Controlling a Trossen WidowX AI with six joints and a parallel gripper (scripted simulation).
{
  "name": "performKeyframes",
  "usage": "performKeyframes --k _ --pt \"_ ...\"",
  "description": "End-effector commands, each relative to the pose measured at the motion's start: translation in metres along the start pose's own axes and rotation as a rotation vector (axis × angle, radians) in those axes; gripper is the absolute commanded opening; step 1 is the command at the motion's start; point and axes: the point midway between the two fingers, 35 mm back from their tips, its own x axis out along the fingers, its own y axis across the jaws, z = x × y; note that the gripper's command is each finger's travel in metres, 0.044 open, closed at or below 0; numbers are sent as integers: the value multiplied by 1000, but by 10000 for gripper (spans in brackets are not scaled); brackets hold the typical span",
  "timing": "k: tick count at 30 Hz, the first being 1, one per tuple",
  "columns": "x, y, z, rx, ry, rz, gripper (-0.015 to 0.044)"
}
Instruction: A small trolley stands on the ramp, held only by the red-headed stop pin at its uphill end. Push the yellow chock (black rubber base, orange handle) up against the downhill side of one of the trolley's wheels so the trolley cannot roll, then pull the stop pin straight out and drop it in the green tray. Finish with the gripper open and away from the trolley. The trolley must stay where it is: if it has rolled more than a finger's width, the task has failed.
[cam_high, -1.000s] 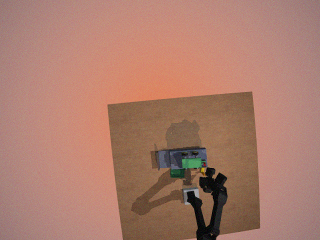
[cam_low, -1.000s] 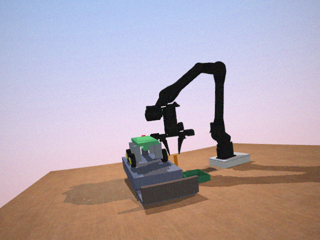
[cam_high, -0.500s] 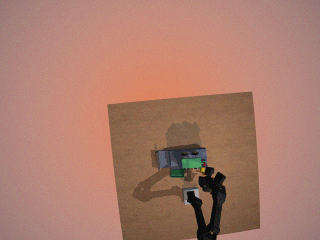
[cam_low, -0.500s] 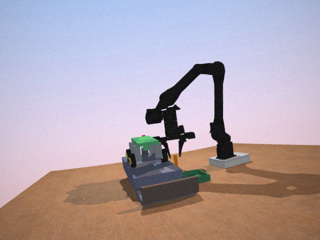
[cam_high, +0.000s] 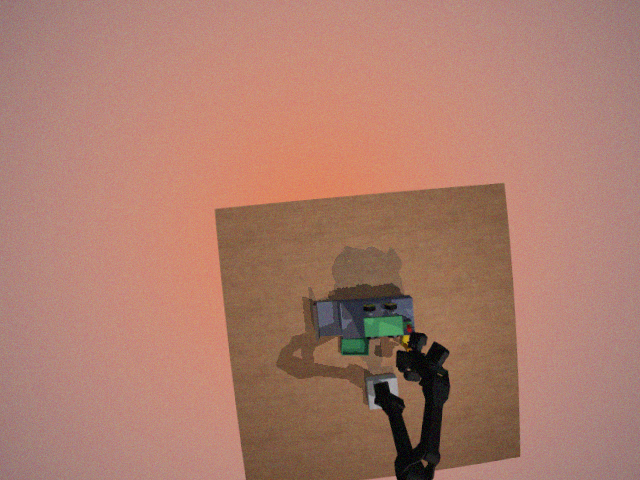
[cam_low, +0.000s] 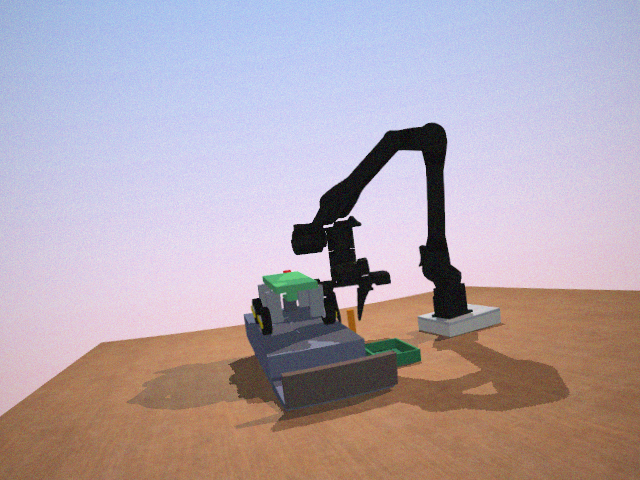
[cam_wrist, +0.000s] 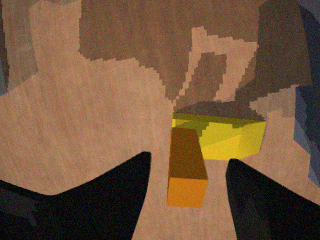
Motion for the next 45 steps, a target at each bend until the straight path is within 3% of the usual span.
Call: performKeyframes --k 1,11,16,25,45 --pt "11 3 2 3 -11 14 190" --pt "13 3 2 3 -11 15 190" --pt "10 1 1 0 -2 6 59" --pt "9 1 1 0 -3 6 0" --pt "-50 9 2 3 -11 15 0"
